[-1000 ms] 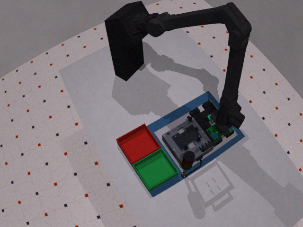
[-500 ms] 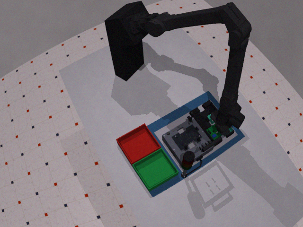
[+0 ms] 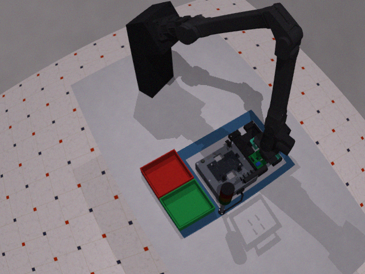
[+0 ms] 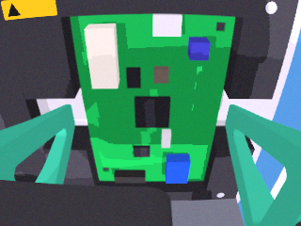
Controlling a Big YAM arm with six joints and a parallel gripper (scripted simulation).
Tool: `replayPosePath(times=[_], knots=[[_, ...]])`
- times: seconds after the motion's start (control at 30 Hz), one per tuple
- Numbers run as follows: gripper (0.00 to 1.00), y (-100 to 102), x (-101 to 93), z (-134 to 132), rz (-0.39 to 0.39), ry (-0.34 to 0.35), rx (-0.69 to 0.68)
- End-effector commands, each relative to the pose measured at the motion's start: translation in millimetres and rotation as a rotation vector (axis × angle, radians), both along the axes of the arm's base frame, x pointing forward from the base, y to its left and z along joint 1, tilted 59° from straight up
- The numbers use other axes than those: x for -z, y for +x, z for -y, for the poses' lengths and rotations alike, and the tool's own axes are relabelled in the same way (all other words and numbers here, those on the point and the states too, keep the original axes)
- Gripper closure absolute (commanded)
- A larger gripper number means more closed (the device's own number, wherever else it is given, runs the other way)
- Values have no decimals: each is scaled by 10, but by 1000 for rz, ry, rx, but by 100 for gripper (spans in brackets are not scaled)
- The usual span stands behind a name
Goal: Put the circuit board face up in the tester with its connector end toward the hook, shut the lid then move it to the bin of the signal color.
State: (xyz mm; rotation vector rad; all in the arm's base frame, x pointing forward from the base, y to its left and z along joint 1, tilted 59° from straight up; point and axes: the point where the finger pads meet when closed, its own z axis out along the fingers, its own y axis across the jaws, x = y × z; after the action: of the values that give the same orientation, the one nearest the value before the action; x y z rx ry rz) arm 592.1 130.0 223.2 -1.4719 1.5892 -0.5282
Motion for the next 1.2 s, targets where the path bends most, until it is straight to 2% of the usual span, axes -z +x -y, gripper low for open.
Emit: replayPosePath(times=[0.0, 0.37, 0.4, 0.83, 0.87, 1.17], knots=[[8, -16, -89, -105, 12, 10, -14], [8, -16, -89, -105, 12, 10, -14], [15, -16, -89, -105, 12, 10, -14], [15, -16, -89, -105, 12, 10, -14], [19, -16, -89, -105, 12, 10, -14], [19, -16, -89, -105, 12, 10, -14]])
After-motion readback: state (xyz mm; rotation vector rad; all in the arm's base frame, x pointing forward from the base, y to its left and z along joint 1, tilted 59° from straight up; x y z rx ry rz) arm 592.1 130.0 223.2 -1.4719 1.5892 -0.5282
